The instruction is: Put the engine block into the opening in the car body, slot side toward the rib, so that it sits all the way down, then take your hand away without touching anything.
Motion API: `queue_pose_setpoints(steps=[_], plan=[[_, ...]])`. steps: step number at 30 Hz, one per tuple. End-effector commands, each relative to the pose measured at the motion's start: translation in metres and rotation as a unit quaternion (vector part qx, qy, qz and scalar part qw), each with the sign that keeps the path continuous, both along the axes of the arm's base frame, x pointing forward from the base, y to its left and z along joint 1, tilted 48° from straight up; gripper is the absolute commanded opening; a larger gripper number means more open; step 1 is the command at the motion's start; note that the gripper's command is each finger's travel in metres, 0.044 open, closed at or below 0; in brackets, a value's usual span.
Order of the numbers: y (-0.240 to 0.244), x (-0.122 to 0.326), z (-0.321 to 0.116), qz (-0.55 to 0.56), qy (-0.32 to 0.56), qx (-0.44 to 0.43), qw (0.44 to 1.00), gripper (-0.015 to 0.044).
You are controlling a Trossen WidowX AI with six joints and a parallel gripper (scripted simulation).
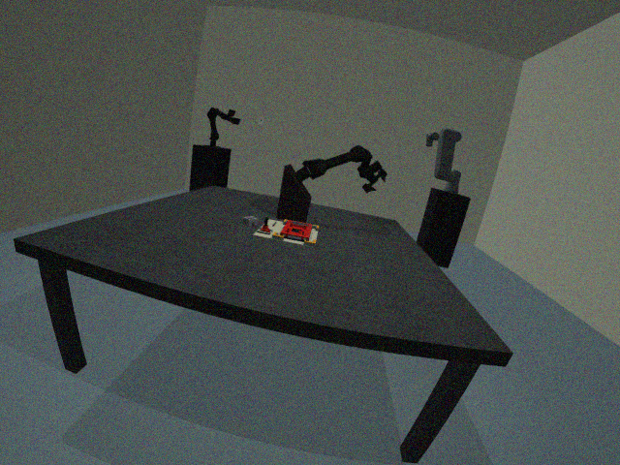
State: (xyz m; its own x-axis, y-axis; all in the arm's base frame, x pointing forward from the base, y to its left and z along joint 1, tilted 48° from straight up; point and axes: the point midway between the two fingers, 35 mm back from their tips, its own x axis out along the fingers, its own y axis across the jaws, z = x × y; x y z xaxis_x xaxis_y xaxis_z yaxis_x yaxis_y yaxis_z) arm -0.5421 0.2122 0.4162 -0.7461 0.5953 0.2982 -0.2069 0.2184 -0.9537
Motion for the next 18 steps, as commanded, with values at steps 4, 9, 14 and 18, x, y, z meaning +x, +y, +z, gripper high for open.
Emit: queue_pose_setpoints(steps=[4, 9, 14, 18], plan=[[0.006, 0.003, 0.001, -0.004, 0.002, -0.003, 1.000, 0.0440], [0.040, 0.024, 0.004, -0.025, 0.015, -0.022, 0.999, 0.0440], [0.077, 0.051, 0.007, -0.050, 0.031, -0.042, 0.997, 0.0440], [0.103, 0.073, 0.010, -0.069, 0.044, -0.057, 0.995, 0.0440]])
